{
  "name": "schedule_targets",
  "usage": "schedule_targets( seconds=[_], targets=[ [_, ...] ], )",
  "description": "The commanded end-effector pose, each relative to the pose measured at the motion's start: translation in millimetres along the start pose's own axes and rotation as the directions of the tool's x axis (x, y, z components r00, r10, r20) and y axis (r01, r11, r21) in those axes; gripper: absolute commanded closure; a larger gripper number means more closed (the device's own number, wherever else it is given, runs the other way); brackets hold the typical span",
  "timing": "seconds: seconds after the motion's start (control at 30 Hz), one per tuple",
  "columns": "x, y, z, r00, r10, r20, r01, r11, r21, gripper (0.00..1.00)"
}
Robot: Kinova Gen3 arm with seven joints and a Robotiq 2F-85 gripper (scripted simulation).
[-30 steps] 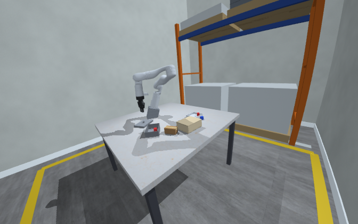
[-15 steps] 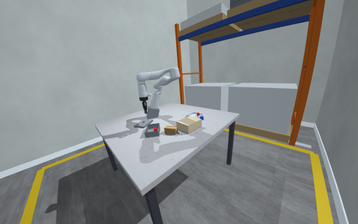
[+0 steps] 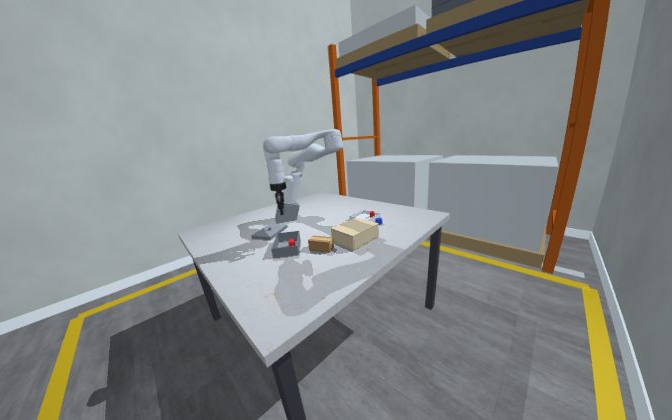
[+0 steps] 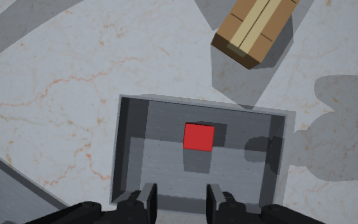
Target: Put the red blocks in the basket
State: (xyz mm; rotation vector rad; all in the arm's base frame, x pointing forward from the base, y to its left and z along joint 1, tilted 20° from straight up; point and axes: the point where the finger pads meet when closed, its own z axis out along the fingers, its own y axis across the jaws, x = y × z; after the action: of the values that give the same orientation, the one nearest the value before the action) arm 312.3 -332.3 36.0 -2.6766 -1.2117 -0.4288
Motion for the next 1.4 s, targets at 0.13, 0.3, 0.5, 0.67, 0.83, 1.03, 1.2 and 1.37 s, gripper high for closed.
schedule_targets(
  seconds=[0.13,0.3,0.5,0.67,0.83,1.03,1.2,1.37],
  targets=[
    [12,9,0.8,0.998,0.055,-0.002,-0.055,0.998,0.006,0.6],
    [19,14,1.8,0.997,0.082,-0.004,-0.082,0.997,0.01,0.6],
    [22,16,2.2,0.996,0.095,-0.004,-0.095,0.995,0.011,0.6],
    [24,17,2.4,0.995,0.101,-0.004,-0.101,0.995,0.012,0.6],
    [24,17,2.5,0.995,0.101,-0.004,-0.101,0.995,0.012,0.38],
    [24,17,2.5,0.995,0.101,-0.004,-0.101,0.995,0.012,0.38],
    [24,17,2.5,0.995,0.101,-0.004,-0.101,0.995,0.012,0.38],
    [24,17,2.5,0.995,0.101,-0.004,-0.101,0.995,0.012,0.38]
  ],
)
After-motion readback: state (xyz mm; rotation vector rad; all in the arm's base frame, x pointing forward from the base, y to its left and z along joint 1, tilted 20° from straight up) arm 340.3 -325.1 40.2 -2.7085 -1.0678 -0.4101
